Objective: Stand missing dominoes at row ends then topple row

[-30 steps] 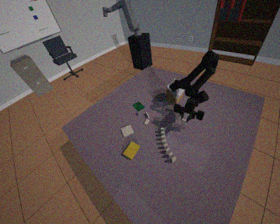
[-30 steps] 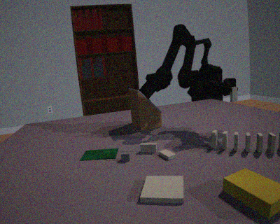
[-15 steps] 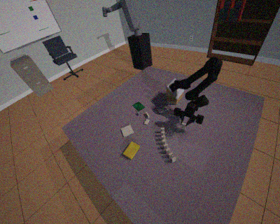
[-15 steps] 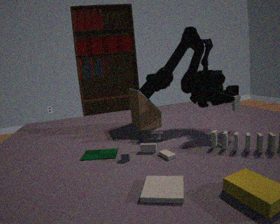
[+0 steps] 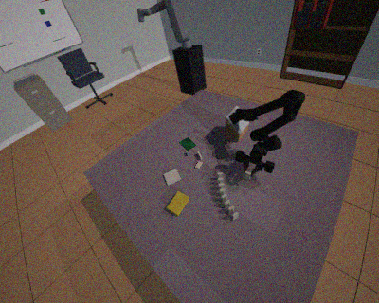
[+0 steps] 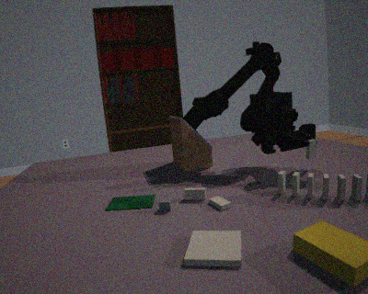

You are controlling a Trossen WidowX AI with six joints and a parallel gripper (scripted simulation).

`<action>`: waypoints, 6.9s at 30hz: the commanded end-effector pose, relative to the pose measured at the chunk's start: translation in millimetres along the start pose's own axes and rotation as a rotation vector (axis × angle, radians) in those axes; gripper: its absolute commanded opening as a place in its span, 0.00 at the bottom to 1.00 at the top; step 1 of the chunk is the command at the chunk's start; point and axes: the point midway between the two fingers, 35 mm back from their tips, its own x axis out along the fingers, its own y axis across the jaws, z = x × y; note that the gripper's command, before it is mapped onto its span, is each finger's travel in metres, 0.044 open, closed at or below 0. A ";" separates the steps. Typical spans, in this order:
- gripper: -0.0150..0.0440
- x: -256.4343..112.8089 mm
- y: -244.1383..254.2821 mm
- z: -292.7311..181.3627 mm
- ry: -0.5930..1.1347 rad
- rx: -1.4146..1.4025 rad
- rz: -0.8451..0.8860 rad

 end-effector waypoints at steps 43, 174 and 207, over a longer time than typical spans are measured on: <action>1.00 -2.5 -4.7 -40.9 0.009 0.005 -0.020; 0.44 22.6 -12.1 102.2 1.528 -0.031 0.018; 0.44 43.0 -151.1 48.2 1.487 -0.469 0.410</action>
